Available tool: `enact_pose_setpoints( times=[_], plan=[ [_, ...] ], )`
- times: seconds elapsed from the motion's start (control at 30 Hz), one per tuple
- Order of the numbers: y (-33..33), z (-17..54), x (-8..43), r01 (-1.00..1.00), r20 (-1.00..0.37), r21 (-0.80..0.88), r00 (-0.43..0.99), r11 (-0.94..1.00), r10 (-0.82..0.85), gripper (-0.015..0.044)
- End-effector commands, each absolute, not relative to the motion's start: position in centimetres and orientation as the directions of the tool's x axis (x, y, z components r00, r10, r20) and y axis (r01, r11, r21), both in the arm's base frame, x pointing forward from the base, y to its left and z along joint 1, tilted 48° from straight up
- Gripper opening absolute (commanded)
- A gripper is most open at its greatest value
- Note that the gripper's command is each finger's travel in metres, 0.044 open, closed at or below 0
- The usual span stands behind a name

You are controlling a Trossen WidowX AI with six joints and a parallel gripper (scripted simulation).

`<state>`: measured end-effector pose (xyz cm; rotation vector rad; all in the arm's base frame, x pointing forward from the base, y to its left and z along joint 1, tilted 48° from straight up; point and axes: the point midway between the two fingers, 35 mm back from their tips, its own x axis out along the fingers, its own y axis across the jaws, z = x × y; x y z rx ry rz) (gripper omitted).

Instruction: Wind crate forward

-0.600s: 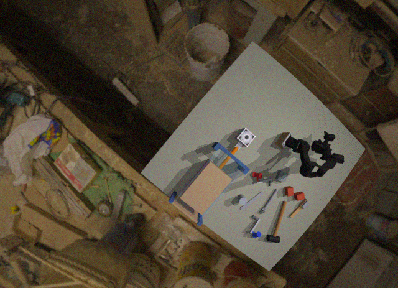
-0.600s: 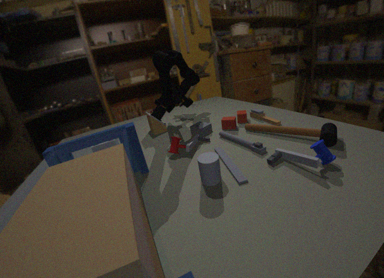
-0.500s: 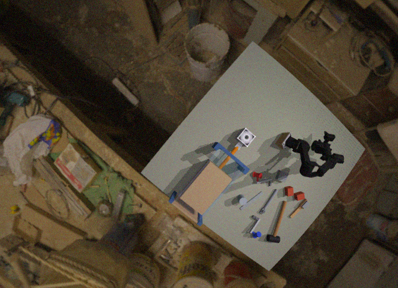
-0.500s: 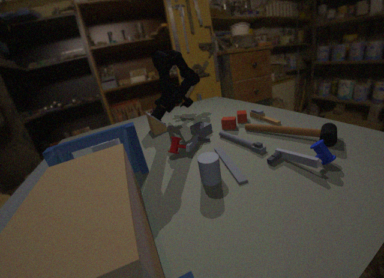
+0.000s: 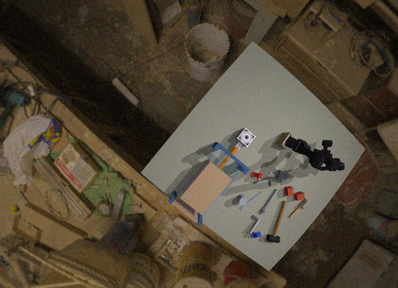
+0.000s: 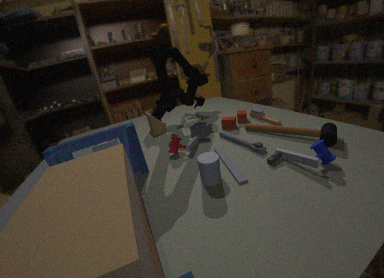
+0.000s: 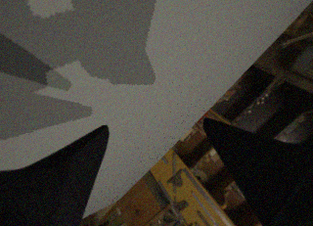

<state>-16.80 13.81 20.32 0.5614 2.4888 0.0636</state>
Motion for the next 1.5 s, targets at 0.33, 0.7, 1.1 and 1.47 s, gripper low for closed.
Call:
enact_pose_setpoints(
  times=[0.33,0.7,1.1,1.47],
  plan=[
    [24.1,25.1,-8.2,0.491,-0.504,0.562,-0.435,0.666,0.746,0.044],
    [28.8,27.3,4.0,0.429,-0.514,0.758,-0.069,0.491,0.855,0.044],
    [26.3,26.4,20.5,0.357,-0.593,0.797,0.303,0.488,0.746,0.044],
    [19.4,15.7,28.0,0.428,-0.802,0.569,0.104,0.702,0.588,0.044]
  ],
)
